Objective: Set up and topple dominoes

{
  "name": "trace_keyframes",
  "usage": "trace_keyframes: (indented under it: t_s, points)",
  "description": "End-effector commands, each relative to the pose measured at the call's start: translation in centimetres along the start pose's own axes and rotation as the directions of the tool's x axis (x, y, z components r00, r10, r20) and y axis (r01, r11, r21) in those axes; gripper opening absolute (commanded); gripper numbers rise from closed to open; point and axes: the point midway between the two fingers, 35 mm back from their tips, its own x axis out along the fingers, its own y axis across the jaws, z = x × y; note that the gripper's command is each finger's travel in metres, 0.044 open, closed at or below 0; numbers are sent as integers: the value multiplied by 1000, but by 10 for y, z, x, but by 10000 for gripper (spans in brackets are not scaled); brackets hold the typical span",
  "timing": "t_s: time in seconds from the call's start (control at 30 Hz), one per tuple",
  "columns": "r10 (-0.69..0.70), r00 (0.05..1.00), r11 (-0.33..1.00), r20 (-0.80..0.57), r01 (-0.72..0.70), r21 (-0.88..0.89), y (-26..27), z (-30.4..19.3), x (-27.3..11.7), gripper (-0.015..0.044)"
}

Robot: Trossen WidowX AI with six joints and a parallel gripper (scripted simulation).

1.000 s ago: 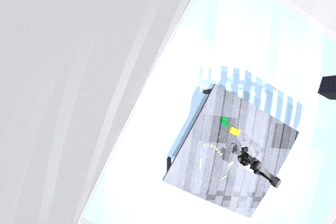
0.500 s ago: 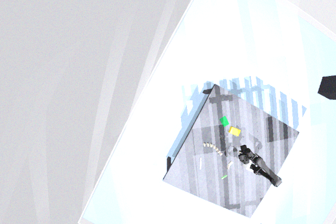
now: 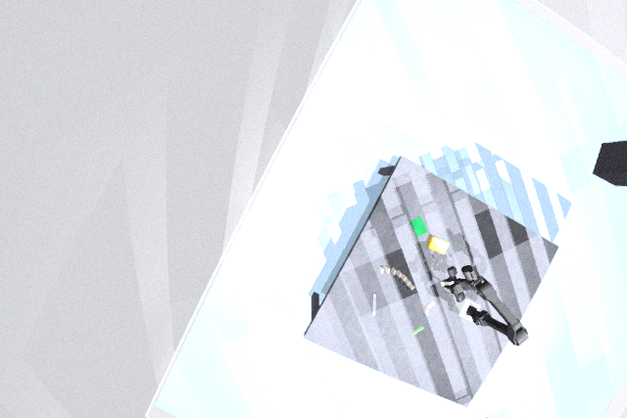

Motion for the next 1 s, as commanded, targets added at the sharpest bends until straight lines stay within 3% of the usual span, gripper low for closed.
trace_keyframes:
  t_s: [0.0,0.33,0.7,0.83,0.97]
  points:
    - [11,994,1000,113,-10,-10,0,-4,2,107]
    - [-12,912,999,411,32,-42,-1,-10,-4,107]
    - [-75,719,985,691,162,-62,1,-21,-25,107]
    - [-100,642,974,760,217,-55,3,-25,-33,107]
    - [-102,638,974,763,220,-55,3,-25,-34,107]
